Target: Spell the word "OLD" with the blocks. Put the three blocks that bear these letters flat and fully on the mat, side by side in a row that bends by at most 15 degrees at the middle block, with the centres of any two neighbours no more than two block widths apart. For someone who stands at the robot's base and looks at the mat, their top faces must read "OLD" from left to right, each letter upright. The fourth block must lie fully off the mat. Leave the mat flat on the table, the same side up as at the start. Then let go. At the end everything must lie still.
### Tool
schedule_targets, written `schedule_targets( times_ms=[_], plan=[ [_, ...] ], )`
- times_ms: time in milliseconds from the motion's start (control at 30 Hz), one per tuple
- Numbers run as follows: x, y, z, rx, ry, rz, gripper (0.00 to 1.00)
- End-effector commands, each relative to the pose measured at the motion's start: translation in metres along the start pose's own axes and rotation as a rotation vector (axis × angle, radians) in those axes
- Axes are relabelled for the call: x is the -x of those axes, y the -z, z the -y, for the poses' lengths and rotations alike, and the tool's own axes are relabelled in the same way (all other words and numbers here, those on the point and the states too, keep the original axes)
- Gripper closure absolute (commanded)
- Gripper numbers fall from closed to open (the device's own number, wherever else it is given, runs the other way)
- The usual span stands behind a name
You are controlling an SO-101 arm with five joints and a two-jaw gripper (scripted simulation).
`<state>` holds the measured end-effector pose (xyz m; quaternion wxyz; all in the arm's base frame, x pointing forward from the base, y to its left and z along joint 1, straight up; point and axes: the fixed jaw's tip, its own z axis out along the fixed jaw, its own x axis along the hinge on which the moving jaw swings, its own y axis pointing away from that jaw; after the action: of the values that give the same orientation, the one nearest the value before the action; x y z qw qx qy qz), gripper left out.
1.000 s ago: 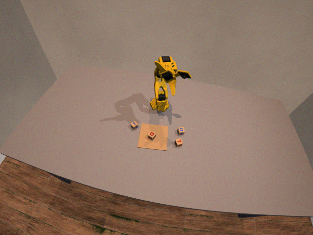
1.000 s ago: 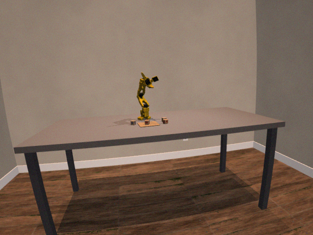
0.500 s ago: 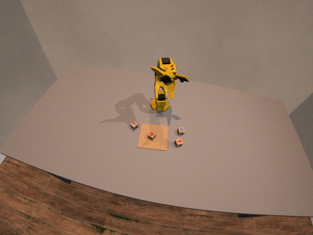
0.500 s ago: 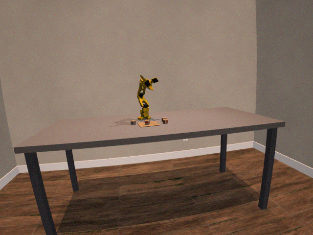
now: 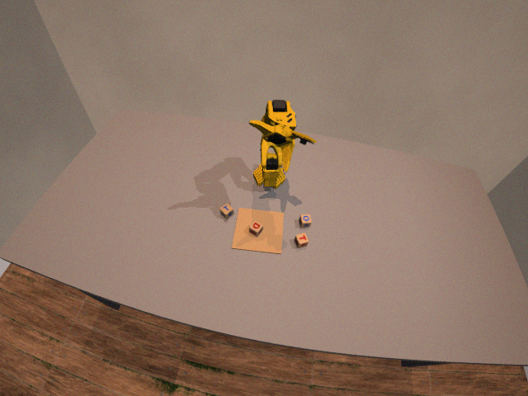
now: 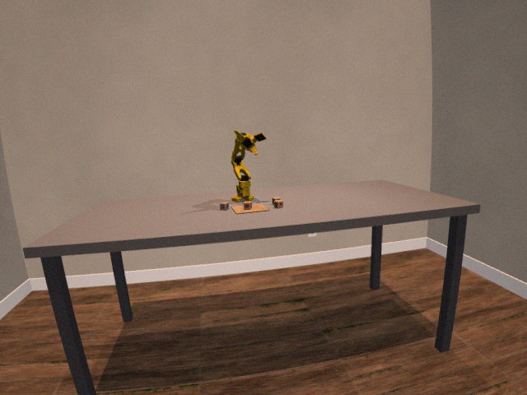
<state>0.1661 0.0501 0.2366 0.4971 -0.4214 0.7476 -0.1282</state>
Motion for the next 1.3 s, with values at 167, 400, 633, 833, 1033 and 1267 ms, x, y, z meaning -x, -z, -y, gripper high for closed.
schedule_targets(
  times_ms=[167, 400, 633, 833, 1033, 1267],
  plan=[
    [-0.004, 0.000, 0.001, -0.008, -0.058, -0.021, 0.00],
    [-0.011, -0.003, -0.001, 0.007, -0.112, -0.063, 0.00],
    [-0.020, -0.007, -0.005, 0.023, -0.181, -0.118, 0.00],
    [-0.021, -0.007, -0.005, 0.025, -0.189, -0.124, 0.00],
    [-0.032, -0.010, -0.009, 0.040, -0.268, -0.186, 0.00],
    [-0.037, -0.012, -0.011, 0.047, -0.309, -0.218, 0.00]
  ],
)
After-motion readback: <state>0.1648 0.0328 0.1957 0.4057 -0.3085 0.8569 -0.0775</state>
